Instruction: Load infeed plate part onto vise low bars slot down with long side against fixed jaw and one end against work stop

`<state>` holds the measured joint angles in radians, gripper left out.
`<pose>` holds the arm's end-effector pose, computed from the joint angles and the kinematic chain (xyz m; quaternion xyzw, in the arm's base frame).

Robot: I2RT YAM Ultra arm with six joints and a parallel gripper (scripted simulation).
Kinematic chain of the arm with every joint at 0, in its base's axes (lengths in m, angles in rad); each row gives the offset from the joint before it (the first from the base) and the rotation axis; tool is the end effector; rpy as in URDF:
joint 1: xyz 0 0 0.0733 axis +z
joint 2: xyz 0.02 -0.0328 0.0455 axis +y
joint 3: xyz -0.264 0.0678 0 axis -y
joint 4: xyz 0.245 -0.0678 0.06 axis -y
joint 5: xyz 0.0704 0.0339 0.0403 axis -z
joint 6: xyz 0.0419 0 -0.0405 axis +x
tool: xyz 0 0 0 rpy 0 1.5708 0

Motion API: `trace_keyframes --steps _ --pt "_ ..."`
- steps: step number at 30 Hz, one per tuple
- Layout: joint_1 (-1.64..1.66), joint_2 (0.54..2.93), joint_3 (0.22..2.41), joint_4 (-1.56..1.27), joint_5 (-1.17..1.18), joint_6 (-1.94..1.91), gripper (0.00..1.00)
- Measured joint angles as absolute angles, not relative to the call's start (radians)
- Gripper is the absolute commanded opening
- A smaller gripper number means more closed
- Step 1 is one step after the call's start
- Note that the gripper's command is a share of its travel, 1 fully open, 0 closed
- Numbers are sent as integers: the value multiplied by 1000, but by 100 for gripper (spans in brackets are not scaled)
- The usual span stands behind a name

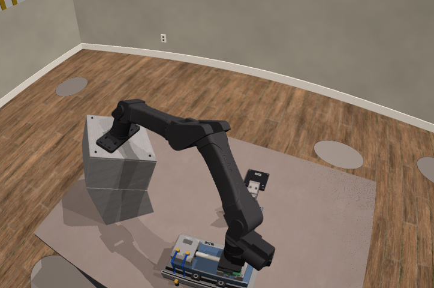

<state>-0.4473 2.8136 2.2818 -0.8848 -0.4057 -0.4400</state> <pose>0.4837 -0.2125 0.0237 -0.0120 0.9766 0.1490 0.1544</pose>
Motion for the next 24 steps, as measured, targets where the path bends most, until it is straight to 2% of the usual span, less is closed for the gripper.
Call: trace_keyframes --steps 24 --pt "-442 2828 2293 -876 -404 -434 0"
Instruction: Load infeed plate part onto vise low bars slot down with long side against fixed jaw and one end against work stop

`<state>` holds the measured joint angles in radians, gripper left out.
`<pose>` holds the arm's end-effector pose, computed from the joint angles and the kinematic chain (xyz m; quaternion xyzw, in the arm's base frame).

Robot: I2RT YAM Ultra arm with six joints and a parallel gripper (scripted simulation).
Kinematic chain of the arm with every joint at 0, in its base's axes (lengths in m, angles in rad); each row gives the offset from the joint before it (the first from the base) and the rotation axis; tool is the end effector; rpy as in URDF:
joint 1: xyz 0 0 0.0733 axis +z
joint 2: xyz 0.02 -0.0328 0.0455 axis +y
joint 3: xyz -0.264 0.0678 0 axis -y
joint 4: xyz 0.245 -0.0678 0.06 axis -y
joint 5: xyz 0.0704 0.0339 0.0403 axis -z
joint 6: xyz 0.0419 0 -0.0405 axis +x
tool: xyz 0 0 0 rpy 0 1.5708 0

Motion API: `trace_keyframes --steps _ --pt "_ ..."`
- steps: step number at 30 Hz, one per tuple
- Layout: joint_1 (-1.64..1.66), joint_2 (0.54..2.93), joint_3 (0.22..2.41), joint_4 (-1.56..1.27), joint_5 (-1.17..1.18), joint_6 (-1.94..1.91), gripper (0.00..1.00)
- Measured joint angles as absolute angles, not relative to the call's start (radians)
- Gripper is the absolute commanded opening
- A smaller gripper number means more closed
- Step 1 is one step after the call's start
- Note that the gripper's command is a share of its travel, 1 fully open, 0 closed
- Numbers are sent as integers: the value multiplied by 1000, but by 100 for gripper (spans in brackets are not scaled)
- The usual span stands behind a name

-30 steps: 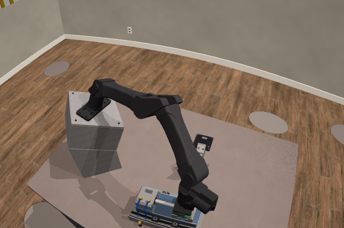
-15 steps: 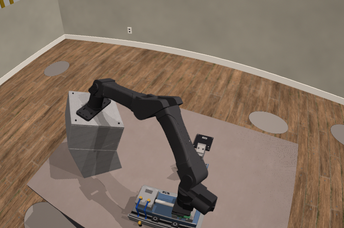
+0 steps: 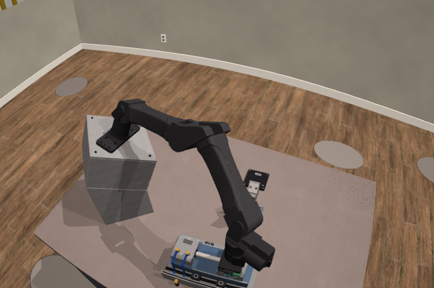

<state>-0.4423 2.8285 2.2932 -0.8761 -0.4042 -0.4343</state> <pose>0.4862 -0.2108 0.0192 -0.0121 0.9766 0.1481 0.1555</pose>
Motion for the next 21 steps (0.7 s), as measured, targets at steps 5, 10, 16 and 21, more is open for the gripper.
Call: trace_keyframes --steps 5,10,16,21 --pt "-442 2832 2299 -875 -404 -434 0" --pt "-442 2835 2300 -874 -404 -434 0" --pt "-442 2835 2299 -875 -404 -434 0" --pt "-442 2835 2299 -875 -404 -433 0"
